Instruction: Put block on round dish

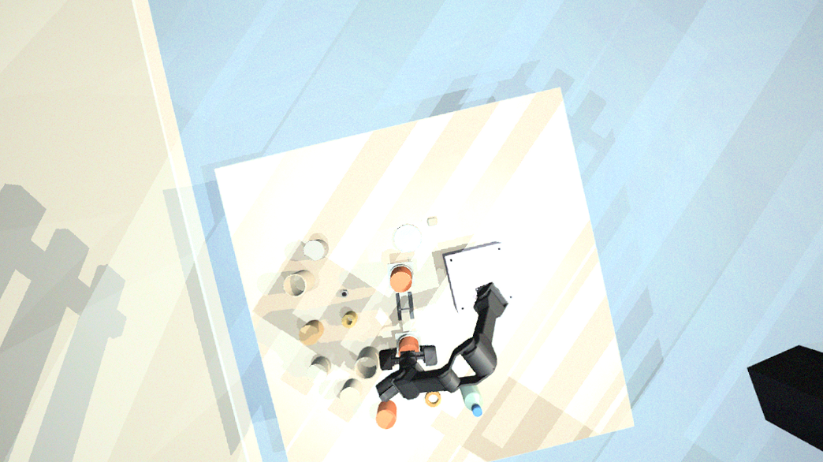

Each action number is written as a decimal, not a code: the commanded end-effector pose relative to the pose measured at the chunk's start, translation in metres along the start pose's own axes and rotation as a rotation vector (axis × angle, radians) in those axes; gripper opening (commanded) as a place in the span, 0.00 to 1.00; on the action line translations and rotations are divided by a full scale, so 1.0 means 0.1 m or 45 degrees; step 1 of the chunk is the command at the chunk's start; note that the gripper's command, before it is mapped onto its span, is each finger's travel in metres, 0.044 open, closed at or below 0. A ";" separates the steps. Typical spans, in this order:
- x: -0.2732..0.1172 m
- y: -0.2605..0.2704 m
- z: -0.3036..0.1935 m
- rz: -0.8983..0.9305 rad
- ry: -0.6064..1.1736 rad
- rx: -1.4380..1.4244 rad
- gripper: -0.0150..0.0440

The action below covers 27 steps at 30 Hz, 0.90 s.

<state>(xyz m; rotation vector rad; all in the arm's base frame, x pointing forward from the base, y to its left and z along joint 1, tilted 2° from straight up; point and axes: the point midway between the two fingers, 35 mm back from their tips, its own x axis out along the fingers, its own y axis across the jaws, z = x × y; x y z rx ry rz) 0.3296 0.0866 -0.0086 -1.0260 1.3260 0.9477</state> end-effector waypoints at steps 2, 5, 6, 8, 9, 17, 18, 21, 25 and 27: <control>0.02 0.02 -0.01 0.009 0.000 -0.009 0.90; 0.02 0.02 -0.01 0.009 0.000 -0.009 0.86; 0.02 0.02 -0.01 0.009 0.000 -0.009 0.85; 0.02 0.02 -0.01 0.009 0.000 -0.009 0.83; 0.02 0.02 -0.01 0.009 0.000 -0.009 0.82; 0.01 0.02 -0.01 0.009 0.000 -0.009 0.60; 0.00 0.02 -0.01 0.009 0.000 -0.009 0.55; -0.03 0.01 0.00 0.009 0.000 -0.009 0.42; -0.08 0.00 0.00 0.009 0.000 -0.009 0.25; -0.10 0.00 0.01 0.009 0.000 -0.009 0.25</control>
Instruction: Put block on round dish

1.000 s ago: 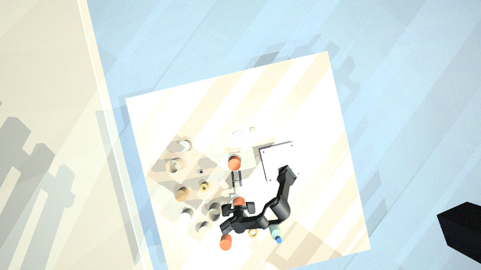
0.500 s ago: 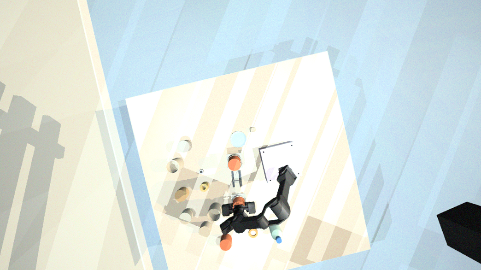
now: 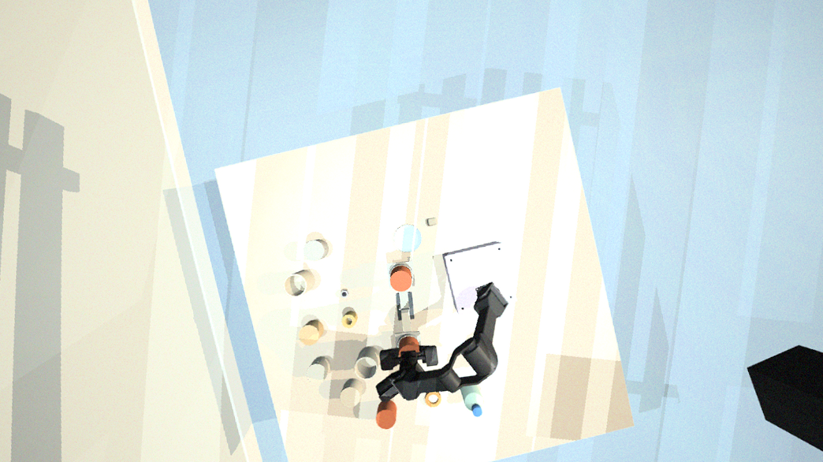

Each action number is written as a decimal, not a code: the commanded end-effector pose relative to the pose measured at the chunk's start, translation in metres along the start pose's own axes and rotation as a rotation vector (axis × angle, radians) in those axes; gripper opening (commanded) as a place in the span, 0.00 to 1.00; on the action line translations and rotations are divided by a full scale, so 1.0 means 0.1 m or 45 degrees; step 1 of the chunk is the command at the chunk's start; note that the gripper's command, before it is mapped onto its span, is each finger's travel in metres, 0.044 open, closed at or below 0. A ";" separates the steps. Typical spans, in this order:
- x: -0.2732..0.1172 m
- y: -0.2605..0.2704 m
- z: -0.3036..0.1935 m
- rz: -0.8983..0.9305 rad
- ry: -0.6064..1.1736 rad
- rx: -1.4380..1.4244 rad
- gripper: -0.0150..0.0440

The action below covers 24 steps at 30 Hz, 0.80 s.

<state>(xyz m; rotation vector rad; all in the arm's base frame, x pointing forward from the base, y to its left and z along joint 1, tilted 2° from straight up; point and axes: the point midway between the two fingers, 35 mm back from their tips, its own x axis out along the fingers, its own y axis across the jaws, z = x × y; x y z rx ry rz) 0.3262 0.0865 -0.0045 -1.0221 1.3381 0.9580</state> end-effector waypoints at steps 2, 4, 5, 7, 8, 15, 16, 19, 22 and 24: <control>-0.08 -0.03 0.02 -0.009 -0.006 -0.006 0.25; -0.11 -0.04 0.02 -0.009 -0.006 -0.006 0.25; -0.12 -0.04 0.03 -0.009 -0.006 -0.006 0.25; -0.15 -0.04 0.03 -0.009 -0.006 -0.006 0.25; -0.16 -0.04 0.03 -0.009 -0.006 -0.006 0.25; -0.24 -0.05 0.03 -0.009 -0.006 -0.006 0.25; -0.26 -0.06 0.04 -0.009 -0.006 -0.006 0.25; -0.29 -0.06 0.04 -0.009 -0.006 -0.006 0.25; -0.33 -0.06 0.04 -0.009 -0.006 -0.006 0.25; -0.36 -0.06 0.04 -0.009 -0.006 -0.006 0.25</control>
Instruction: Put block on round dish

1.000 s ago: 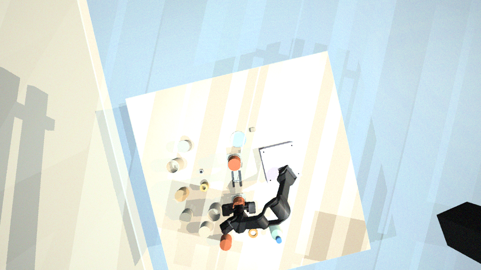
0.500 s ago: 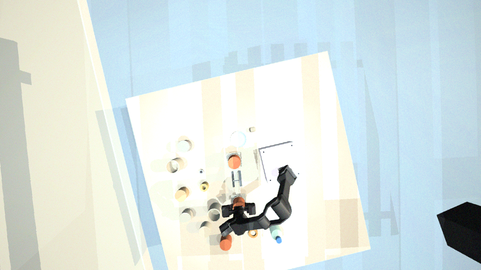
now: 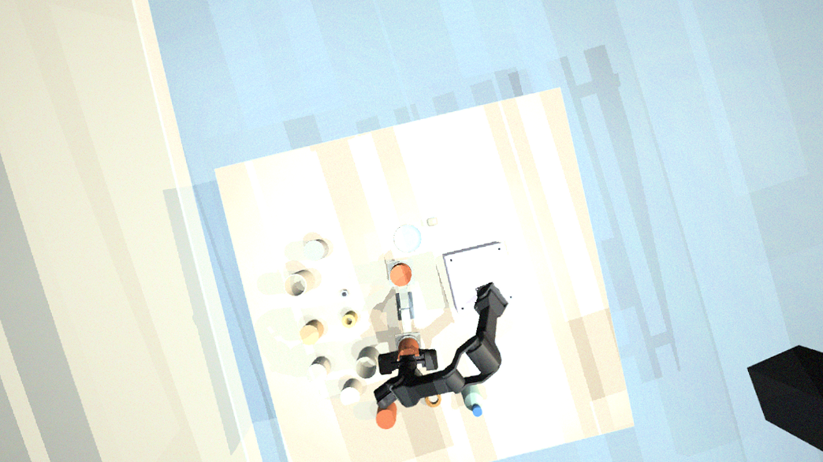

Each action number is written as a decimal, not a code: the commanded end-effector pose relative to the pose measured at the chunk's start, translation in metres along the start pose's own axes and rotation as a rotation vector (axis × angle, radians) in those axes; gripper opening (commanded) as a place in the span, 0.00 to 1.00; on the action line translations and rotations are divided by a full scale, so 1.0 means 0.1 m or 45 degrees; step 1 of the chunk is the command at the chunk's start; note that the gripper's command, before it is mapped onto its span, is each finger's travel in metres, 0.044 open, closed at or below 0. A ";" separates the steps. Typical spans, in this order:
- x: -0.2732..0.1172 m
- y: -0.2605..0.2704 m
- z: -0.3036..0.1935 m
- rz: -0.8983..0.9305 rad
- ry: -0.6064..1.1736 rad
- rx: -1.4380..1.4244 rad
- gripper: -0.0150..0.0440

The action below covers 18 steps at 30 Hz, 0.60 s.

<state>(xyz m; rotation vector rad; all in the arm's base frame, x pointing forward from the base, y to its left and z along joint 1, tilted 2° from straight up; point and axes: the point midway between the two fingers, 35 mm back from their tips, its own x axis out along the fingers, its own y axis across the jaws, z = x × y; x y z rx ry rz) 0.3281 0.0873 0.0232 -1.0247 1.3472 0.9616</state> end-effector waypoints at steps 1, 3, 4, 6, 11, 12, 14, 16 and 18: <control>-0.09 -0.04 0.04 -0.017 -0.016 -0.003 0.25; -0.12 -0.04 0.04 -0.017 -0.016 -0.003 0.25; -0.13 -0.04 0.04 -0.017 -0.016 -0.003 0.25; -0.16 -0.04 0.04 -0.017 -0.016 -0.003 0.25; -0.22 -0.05 0.04 -0.017 -0.016 -0.003 0.25; -0.23 -0.05 0.04 -0.017 -0.016 -0.003 0.25; -0.26 -0.05 0.04 -0.017 -0.016 -0.003 0.25; -0.28 -0.05 0.04 -0.017 -0.016 -0.003 0.25; -0.31 -0.05 0.04 -0.017 -0.016 -0.003 0.25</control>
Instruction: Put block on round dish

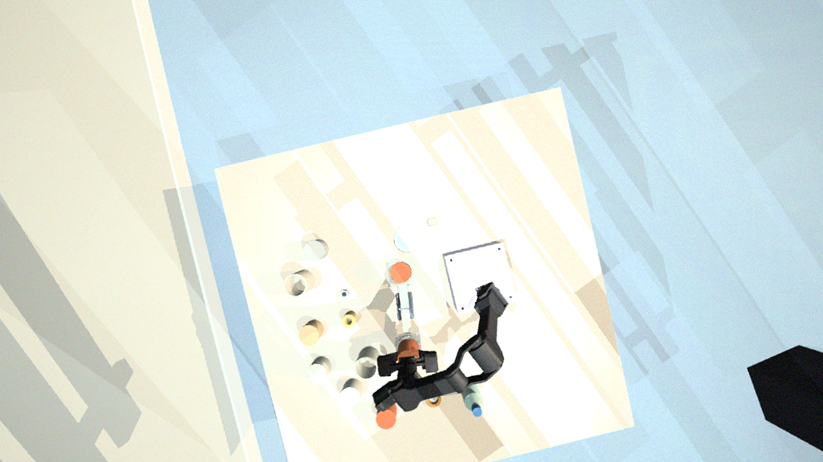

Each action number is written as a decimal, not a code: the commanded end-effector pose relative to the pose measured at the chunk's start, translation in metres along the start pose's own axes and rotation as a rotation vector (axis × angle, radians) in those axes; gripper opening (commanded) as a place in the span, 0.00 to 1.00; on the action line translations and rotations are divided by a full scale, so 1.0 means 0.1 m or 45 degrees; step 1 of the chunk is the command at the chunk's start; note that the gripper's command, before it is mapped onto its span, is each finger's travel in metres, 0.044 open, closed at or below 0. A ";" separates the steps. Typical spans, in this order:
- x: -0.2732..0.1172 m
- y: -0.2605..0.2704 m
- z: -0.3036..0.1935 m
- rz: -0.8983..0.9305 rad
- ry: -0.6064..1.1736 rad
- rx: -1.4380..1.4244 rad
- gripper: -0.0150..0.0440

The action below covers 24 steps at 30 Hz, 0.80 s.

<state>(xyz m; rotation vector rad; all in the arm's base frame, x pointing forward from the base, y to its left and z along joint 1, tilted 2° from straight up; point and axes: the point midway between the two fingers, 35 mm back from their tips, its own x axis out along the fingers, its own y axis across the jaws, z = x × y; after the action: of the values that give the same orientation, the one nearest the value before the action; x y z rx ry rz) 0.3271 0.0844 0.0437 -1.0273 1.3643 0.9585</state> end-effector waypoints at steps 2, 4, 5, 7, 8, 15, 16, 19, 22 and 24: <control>-0.13 -0.04 0.07 -0.026 -0.034 -0.007 0.25; -0.16 -0.04 0.07 -0.026 -0.034 -0.007 0.25; -0.17 -0.04 0.07 -0.026 -0.034 -0.007 0.25; -0.19 -0.04 0.07 -0.026 -0.034 -0.007 0.25; -0.21 -0.04 0.07 -0.026 -0.034 -0.007 0.25; -0.30 -0.03 0.07 -0.026 -0.034 -0.007 0.25; -0.31 -0.03 0.06 -0.026 -0.034 -0.007 0.25; -0.35 -0.03 0.06 -0.026 -0.034 -0.007 0.25; -0.39 -0.03 0.06 -0.026 -0.034 -0.007 0.25; -0.41 -0.02 0.06 -0.026 -0.034 -0.007 0.25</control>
<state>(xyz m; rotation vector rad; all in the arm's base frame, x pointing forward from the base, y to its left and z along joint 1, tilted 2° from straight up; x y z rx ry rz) 0.3294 0.0902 0.0777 -1.0315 1.3366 0.9633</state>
